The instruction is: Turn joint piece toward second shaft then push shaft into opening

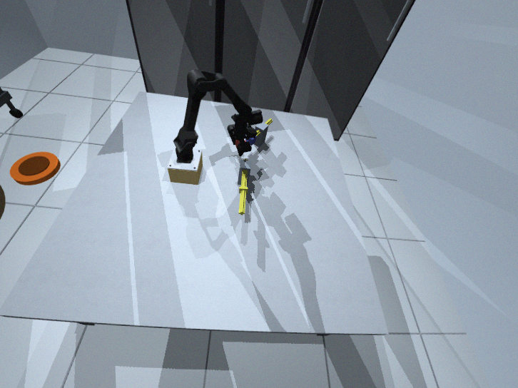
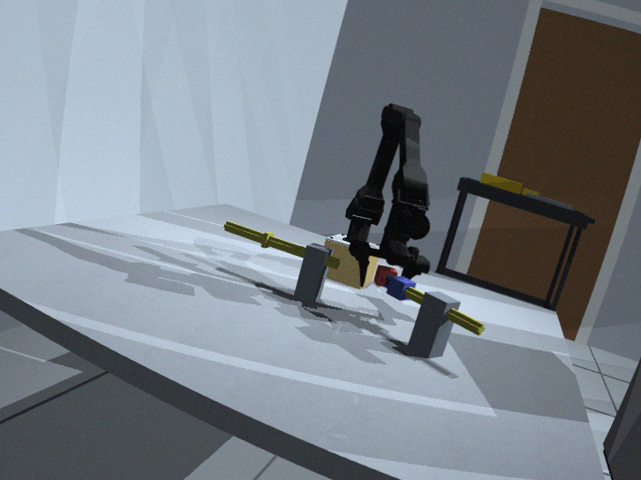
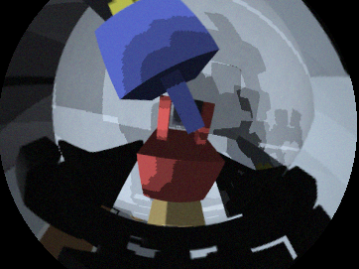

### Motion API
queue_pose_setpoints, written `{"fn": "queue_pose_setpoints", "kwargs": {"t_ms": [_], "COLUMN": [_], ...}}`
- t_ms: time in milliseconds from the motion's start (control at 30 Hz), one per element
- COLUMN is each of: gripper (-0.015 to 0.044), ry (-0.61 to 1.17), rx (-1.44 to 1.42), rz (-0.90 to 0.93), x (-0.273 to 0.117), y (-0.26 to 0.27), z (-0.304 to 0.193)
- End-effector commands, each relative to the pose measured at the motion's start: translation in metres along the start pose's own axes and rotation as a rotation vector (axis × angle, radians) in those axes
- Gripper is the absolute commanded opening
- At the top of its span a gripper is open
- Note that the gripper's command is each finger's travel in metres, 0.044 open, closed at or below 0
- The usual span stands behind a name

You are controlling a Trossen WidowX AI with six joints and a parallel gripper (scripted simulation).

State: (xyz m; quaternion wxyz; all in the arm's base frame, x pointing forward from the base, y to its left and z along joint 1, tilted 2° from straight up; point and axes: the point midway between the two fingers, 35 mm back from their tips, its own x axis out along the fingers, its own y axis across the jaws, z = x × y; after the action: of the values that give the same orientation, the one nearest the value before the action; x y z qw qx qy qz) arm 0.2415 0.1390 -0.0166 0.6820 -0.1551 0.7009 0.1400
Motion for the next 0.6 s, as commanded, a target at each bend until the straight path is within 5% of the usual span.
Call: {"fn": "queue_pose_setpoints", "kwargs": {"t_ms": [0,233,567], "gripper": [0.0361,0.0182,0.0182], "ry": [-0.003,-0.003,-0.003], "rx": [-0.004,-0.004,-0.004], "rz": [0.004,0.004,0.004], "x": [0.0008,0.0008,0.0008], "y": [0.0006,0.0006,0.0006], "z": [0.0006,0.0006,0.0006]}}
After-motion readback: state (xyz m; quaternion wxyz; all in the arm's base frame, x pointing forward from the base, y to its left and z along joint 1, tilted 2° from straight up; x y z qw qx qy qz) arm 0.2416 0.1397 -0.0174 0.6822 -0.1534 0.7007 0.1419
